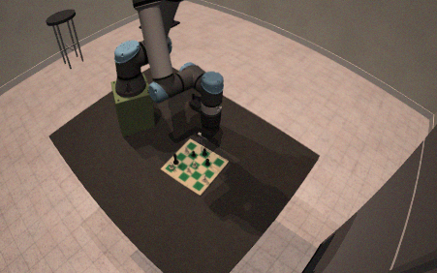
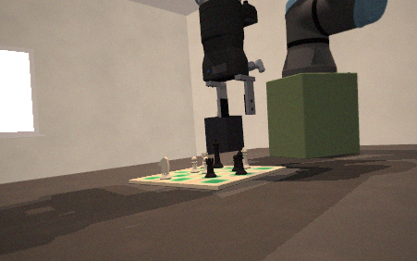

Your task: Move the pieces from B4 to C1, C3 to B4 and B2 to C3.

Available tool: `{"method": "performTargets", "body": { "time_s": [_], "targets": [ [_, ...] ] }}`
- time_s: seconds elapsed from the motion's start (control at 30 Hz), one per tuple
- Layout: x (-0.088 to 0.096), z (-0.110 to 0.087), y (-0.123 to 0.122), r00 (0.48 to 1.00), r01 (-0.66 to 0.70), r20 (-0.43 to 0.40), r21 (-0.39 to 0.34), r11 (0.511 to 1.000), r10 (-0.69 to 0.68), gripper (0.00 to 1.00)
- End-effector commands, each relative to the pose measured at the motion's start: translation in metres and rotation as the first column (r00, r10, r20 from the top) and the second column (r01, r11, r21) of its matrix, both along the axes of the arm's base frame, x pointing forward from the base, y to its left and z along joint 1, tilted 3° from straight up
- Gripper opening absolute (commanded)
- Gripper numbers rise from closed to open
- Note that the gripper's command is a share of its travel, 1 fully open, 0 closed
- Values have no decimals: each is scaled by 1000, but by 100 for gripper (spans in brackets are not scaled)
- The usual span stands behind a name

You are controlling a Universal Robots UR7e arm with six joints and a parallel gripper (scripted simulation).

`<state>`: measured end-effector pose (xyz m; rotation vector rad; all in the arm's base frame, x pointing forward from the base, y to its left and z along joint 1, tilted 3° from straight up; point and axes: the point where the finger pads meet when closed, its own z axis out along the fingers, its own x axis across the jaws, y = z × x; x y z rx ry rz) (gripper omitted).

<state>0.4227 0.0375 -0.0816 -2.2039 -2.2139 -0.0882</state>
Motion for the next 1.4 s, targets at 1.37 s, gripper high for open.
{"method": "performTargets", "body": {
  "time_s": [1.37],
  "targets": [
    [-2, -7, -28, 676, 736, -46, 4, 677, -735, 100]
  ]
}}
